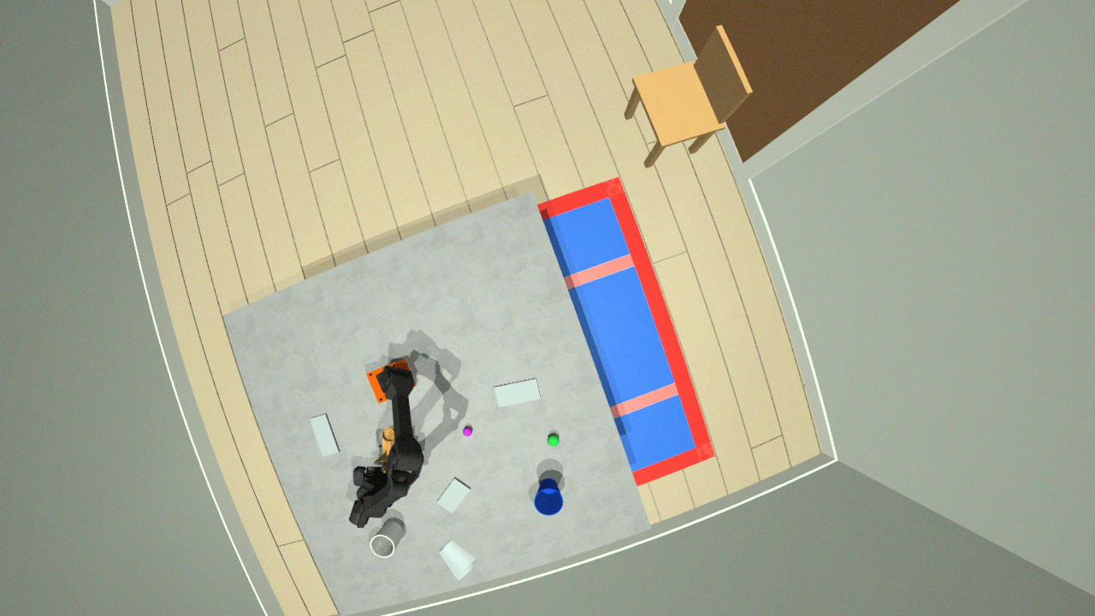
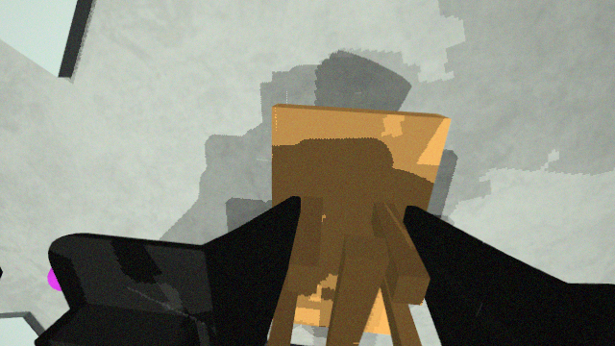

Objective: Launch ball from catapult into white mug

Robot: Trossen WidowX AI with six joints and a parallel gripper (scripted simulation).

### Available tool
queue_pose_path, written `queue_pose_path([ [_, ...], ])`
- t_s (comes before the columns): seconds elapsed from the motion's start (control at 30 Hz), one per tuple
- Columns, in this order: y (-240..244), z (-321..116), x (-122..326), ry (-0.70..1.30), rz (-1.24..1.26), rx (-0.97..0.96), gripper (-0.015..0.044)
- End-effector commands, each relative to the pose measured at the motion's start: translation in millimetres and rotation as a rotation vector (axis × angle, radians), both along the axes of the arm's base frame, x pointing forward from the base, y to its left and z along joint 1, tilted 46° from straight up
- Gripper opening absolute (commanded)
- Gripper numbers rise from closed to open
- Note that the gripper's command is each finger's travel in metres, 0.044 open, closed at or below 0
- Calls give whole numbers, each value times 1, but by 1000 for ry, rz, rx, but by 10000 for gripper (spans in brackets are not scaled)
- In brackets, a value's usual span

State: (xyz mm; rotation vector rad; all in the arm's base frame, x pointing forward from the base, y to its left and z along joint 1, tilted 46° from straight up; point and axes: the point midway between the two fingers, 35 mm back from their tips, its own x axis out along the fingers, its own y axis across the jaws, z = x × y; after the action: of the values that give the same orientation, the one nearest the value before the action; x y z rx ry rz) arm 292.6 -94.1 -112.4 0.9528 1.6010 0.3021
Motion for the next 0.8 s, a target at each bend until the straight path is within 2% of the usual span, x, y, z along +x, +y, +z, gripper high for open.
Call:
queue_pose_path([
  [0.0, -8, -5, -2, 42, -43, -3, 0],
  [0.77, 12, -26, -1, 42, -43, -3, 0],
])
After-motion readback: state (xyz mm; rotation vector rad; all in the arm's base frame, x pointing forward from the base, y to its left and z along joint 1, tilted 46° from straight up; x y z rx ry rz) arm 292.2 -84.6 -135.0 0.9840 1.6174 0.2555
